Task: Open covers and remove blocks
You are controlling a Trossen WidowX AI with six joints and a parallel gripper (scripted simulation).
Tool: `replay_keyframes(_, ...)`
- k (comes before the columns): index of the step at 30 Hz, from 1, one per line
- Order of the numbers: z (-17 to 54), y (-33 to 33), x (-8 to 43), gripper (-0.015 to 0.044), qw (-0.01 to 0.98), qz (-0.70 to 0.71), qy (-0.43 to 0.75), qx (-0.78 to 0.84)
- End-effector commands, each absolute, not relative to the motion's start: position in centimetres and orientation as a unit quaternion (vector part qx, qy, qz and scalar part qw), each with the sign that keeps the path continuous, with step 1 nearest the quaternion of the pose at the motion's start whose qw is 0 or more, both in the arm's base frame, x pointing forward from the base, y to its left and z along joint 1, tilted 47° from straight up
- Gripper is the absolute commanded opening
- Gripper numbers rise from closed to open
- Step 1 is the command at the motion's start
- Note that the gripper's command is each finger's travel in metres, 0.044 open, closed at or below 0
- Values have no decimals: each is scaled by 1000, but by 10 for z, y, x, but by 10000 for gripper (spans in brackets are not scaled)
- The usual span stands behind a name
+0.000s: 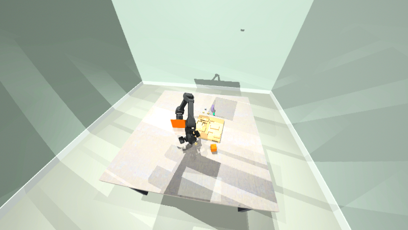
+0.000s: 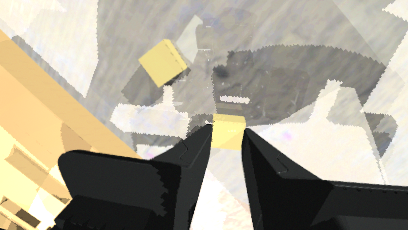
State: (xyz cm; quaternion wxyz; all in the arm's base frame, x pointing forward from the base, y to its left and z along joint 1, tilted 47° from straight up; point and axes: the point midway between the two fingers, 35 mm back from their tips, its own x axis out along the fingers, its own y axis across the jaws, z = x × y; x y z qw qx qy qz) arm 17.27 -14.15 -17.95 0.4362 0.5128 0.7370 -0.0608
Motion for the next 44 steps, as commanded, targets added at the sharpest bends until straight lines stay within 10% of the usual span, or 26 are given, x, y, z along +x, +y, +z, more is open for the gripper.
replay_keyframes(1,-182,-137,172,80,435,-61,736,515)
replay_keyframes(17,-181,-139,172,440,436,-61,737,513)
replay_keyframes(44,-127,-199,179,440,447,-68,727,517)
